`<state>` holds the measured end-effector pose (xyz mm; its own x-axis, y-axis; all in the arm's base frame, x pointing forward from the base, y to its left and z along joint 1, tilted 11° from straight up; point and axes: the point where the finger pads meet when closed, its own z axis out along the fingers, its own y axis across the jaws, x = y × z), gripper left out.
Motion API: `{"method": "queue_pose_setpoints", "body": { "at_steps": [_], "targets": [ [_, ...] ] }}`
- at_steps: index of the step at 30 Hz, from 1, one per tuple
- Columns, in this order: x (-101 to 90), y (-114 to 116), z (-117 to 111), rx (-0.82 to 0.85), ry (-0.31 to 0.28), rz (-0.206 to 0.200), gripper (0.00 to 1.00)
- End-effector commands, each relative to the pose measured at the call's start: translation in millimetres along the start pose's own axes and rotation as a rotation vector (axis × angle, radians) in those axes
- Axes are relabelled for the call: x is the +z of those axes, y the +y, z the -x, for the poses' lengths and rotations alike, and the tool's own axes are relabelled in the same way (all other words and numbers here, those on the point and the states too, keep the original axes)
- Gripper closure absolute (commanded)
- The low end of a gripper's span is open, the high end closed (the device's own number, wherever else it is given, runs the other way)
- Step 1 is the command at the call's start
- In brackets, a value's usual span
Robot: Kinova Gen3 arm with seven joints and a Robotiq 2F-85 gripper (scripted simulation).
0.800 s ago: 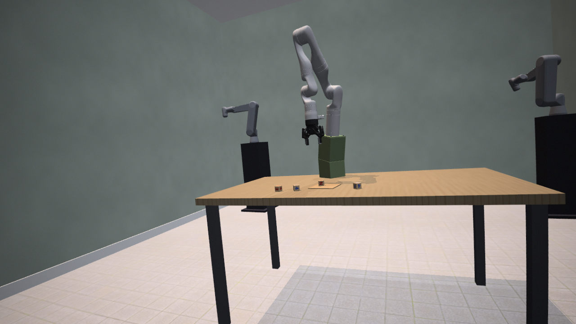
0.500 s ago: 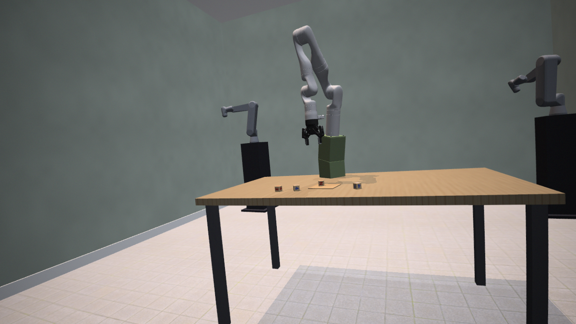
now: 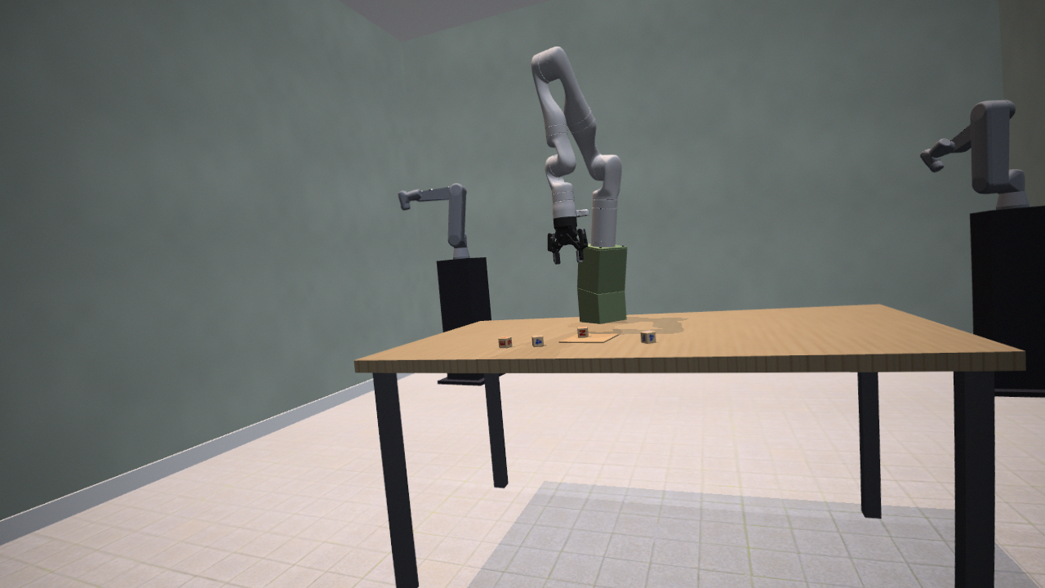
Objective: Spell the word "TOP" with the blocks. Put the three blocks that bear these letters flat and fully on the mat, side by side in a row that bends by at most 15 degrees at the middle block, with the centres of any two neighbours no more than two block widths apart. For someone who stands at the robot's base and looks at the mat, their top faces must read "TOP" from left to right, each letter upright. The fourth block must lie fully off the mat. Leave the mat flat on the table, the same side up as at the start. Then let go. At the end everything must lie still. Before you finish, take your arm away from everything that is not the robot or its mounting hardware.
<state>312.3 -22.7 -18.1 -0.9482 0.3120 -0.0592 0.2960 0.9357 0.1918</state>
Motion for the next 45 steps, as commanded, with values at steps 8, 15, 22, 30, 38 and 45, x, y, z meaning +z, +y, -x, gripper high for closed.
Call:
{"method": "queue_pose_setpoints", "body": {
  "at_steps": [8,15,22,30,38,45],
  "targets": [
    [31.4,38,45,0.078,0.016,-0.023,0.0],
    [58.8,85,80,0.143,0.02,-0.038,0.0],
    [85.1,151,109,0.192,0.013,-0.042,0.0],
    [105.9,229,123,0.215,0.004,-0.029,0.0],
    [106.9,234,123,0.215,0.003,-0.028,0.0],
    [106.9,234,123,0.215,0.003,-0.028,0.0]
  ]
}}
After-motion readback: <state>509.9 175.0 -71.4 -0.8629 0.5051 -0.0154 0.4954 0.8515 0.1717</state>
